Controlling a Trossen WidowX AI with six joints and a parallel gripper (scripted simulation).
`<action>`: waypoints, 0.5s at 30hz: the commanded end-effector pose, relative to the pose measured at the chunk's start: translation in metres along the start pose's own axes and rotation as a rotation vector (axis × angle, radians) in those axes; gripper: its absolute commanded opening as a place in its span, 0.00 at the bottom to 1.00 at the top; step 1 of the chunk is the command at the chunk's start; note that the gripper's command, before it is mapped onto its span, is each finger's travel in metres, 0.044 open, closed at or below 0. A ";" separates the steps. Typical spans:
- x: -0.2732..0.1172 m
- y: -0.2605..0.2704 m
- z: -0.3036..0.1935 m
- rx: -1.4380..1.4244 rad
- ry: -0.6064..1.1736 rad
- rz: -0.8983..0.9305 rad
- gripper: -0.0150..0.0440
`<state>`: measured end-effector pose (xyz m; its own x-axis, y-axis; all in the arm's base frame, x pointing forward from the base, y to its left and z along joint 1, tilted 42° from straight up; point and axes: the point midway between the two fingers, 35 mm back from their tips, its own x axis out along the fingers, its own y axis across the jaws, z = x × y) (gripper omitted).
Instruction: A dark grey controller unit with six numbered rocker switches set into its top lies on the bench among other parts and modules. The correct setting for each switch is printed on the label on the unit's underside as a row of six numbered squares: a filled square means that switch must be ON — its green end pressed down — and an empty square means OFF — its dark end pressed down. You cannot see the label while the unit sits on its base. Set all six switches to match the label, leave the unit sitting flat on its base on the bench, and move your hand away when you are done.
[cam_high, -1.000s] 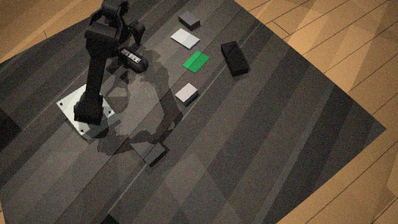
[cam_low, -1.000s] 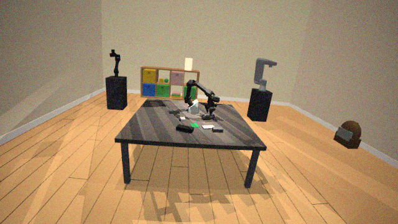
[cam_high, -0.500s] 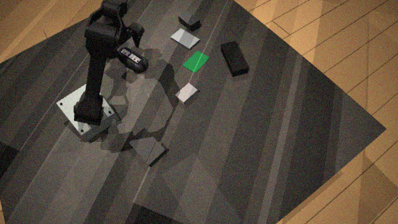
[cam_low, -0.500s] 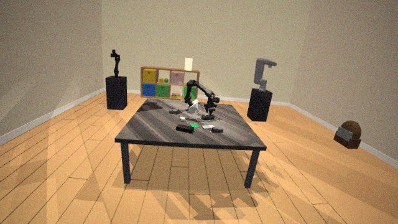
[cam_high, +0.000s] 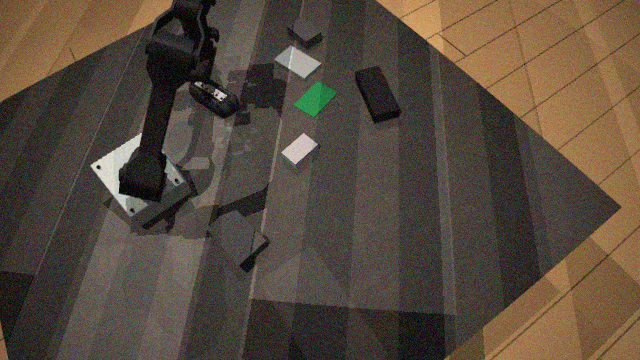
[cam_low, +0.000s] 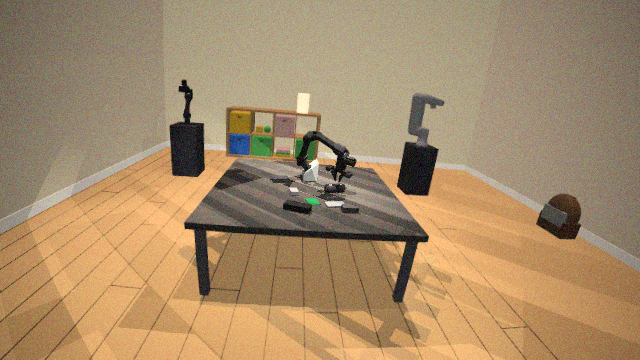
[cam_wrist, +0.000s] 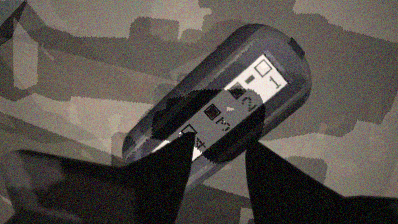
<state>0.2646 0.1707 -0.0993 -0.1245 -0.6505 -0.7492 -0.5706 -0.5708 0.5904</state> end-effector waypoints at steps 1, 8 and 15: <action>-0.010 -0.004 0.000 -0.367 -0.088 0.044 0.33; -0.021 -0.006 -0.002 -0.739 -0.189 0.058 0.25; -0.021 -0.006 -0.002 -0.739 -0.189 0.058 0.25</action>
<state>0.2727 0.1856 -0.0867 -0.3038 -0.6337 -0.7114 0.1084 -0.7648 0.6351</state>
